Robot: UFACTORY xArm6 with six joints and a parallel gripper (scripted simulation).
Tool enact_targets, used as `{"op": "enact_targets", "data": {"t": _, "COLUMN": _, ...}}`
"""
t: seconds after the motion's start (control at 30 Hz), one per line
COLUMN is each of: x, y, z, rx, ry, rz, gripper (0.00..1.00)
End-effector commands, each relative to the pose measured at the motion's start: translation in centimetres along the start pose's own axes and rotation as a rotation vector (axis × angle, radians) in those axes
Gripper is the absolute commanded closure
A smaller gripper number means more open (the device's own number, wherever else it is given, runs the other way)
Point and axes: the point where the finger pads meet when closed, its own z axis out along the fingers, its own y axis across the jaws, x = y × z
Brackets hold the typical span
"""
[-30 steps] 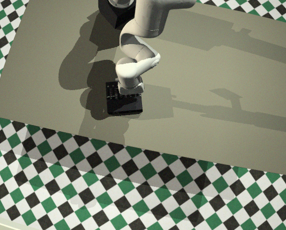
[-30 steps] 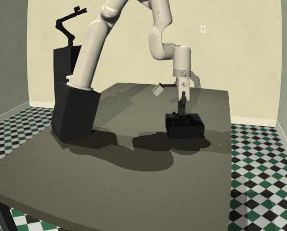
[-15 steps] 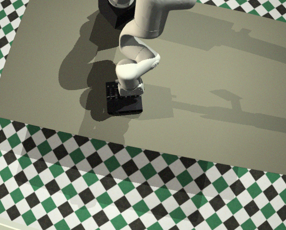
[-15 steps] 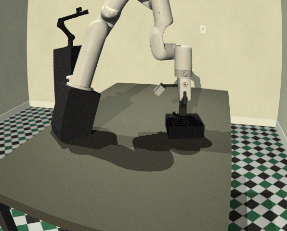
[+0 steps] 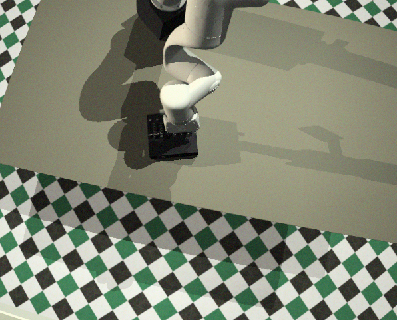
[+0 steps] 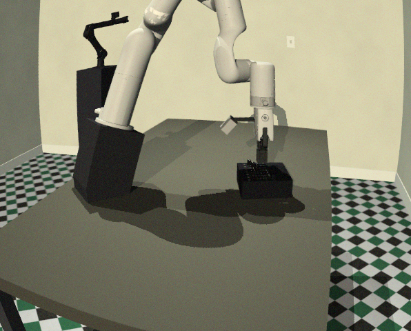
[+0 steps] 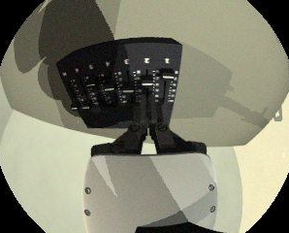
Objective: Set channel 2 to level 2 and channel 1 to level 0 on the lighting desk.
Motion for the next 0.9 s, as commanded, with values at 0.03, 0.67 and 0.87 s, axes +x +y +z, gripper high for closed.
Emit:
{"op": "enact_targets", "data": {"t": 0.03, "x": -0.1, "y": 0.0, "z": -1.0, "rx": 0.001, "ry": -0.002, "rz": 0.0, "gripper": 1.0}}
{"op": "enact_targets", "data": {"t": 0.67, "x": -0.1, "y": 0.0, "z": -3.1, "rx": 0.001, "ry": -0.002, "rz": 0.0, "gripper": 1.0}}
{"op": "enact_targets", "data": {"t": 0.87, "x": -0.1, "y": 0.0, "z": -3.1, "rx": 0.001, "ry": -0.002, "rz": 0.0, "gripper": 0.0}}
